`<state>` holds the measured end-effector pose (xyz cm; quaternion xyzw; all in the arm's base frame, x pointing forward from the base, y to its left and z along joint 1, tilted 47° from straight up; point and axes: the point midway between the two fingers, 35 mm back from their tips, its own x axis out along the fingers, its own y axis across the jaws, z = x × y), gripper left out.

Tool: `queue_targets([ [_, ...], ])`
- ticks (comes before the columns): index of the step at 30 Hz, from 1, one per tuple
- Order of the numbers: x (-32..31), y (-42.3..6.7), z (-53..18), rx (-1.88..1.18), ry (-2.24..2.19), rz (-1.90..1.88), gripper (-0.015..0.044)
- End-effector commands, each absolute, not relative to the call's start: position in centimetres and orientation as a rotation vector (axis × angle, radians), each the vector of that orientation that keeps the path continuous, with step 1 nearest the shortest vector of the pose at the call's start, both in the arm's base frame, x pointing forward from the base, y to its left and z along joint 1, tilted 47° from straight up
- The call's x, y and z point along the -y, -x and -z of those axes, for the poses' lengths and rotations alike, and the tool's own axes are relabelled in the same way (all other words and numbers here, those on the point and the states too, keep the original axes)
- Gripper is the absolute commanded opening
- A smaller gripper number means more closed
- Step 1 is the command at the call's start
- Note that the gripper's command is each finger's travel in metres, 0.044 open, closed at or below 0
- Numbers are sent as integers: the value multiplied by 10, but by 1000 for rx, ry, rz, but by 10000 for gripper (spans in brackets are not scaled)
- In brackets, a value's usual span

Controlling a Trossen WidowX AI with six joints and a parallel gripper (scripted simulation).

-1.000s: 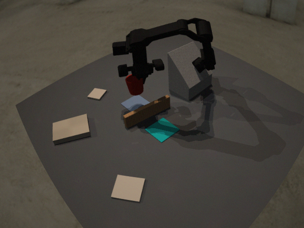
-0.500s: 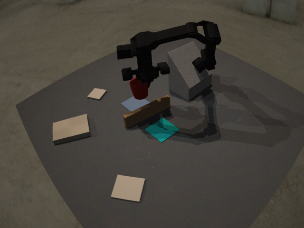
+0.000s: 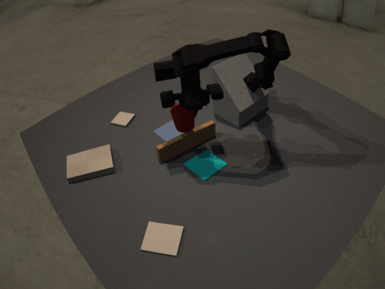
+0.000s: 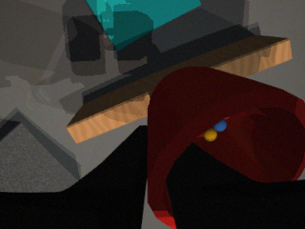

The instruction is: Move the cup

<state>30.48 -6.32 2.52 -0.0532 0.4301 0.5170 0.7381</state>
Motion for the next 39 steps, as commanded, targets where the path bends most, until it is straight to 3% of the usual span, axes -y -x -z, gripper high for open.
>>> queue_targets([
  [1, 54, -307, -36, -943, 109, -1133, 0],
  [39, -10, -326, -104, -940, 106, -1135, 0],
])
